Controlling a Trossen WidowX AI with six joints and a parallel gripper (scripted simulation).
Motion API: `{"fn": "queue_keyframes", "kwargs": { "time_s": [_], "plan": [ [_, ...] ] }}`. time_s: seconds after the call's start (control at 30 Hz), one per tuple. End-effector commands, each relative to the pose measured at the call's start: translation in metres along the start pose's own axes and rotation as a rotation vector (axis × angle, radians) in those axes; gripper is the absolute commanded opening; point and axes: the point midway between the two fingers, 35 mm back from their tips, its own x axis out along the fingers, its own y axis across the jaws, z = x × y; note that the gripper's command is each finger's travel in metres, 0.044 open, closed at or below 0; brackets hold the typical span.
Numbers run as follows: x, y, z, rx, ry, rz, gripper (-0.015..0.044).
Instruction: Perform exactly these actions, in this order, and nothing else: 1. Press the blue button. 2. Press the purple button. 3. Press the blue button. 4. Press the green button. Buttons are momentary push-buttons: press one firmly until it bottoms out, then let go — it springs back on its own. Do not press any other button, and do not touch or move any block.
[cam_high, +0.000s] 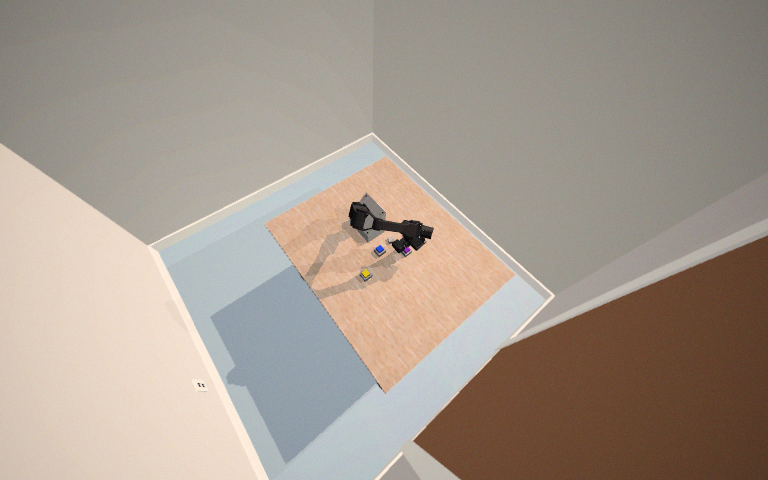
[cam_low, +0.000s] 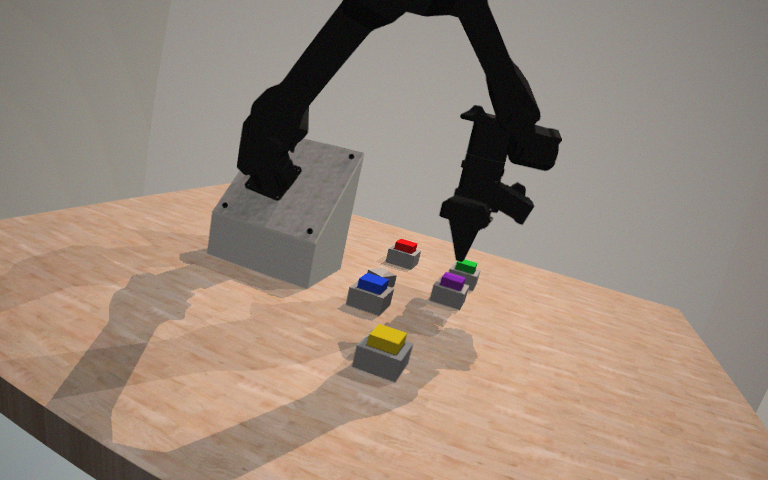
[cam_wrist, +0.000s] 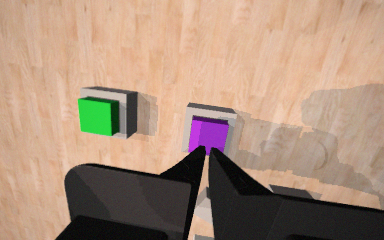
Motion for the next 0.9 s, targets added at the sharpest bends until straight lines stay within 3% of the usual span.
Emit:
{"fn": "queue_keyframes", "kwargs": {
  "time_s": [0.0,0.87],
  "plan": [
    [0.009,-0.001,-0.001,-0.007,0.000,-0.007,0.0020],
    [0.035,-0.002,-0.002,-0.007,0.000,-0.008,0.0020]
  ]
}}
